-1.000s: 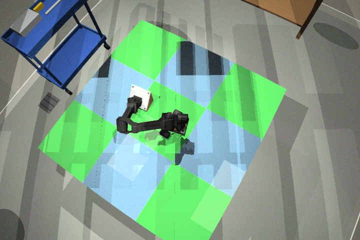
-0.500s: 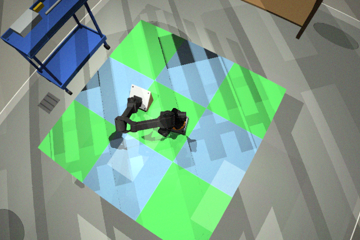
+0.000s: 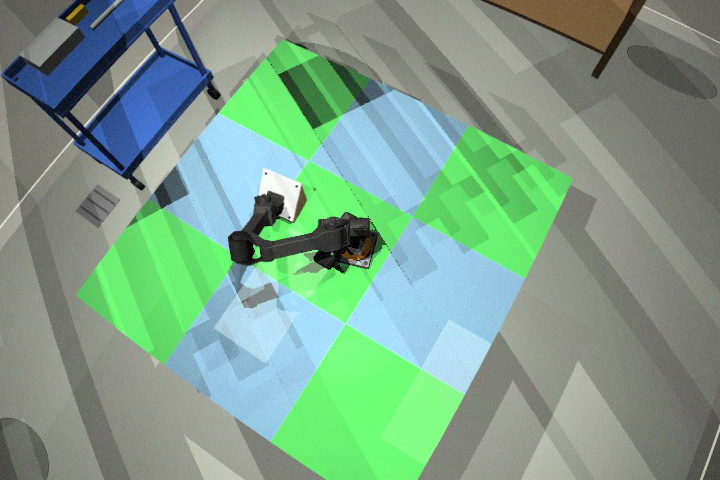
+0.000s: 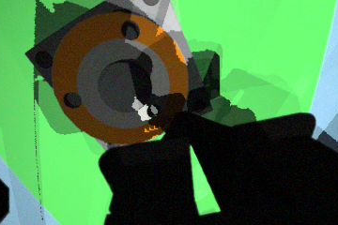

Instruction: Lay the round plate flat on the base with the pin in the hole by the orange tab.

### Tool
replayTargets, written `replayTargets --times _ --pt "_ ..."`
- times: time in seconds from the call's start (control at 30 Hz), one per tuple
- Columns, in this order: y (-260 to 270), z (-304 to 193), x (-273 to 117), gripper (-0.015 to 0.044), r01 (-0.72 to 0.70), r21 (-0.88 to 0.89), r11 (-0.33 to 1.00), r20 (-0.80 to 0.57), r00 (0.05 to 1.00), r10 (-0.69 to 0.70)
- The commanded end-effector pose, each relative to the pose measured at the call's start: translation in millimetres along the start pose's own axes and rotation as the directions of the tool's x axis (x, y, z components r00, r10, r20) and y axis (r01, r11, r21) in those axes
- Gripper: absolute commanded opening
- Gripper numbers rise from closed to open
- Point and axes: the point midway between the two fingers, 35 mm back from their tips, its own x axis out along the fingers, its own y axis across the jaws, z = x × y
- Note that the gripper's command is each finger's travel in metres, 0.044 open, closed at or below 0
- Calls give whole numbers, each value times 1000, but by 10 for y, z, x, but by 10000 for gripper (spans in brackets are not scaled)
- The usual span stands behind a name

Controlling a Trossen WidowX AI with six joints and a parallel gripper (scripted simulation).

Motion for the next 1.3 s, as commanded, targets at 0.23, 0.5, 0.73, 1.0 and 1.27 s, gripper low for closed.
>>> replayTargets --times 0.23,0.5,0.73,1.0,1.27 --pt "86 -110 5 0 -7 -1 1000 -13 1000 7" --pt "137 -135 -7 0 -7 -2 1000 -13 1000 7" --pt "160 -143 -14 0 -8 -2 1000 -13 1000 8" --pt "144 -132 -362 0 -9 -2 1000 -14 1000 9" --pt "141 -125 -332 0 -6 -7 1000 -6 1000 6"
